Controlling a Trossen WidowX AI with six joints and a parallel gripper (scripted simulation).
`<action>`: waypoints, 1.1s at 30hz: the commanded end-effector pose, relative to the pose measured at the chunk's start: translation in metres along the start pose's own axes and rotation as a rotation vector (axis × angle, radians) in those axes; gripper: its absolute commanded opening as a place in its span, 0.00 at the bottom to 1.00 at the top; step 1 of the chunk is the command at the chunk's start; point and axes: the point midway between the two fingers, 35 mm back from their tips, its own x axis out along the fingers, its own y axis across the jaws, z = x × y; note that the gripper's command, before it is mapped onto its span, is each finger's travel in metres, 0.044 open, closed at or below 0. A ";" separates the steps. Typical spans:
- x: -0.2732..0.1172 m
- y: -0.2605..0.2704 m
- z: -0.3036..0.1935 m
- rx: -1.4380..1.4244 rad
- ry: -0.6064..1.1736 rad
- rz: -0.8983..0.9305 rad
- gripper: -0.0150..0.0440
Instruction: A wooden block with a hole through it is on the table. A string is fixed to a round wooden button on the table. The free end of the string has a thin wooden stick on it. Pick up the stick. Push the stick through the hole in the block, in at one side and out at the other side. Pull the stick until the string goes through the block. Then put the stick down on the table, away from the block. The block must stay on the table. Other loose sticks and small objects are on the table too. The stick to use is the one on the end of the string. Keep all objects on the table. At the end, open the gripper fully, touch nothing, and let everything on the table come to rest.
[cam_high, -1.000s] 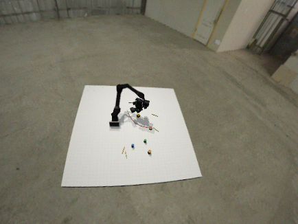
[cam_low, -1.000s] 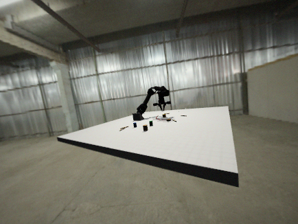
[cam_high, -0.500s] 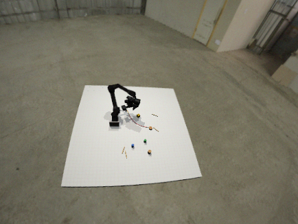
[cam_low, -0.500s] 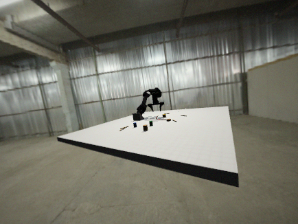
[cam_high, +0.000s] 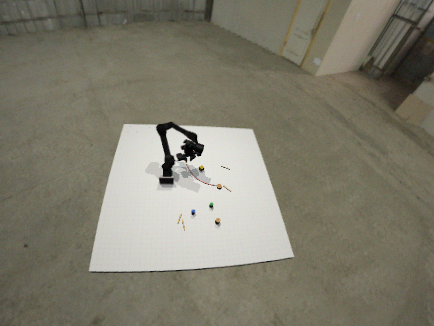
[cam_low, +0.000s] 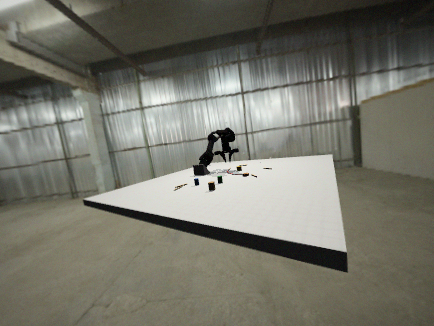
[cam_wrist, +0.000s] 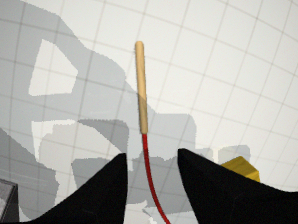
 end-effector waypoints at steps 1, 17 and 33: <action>0.000 0.002 0.000 -0.003 0.002 0.004 0.46; 0.014 0.001 -0.002 -0.003 0.008 0.005 0.46; 0.040 0.000 -0.002 -0.004 0.009 0.004 0.46</action>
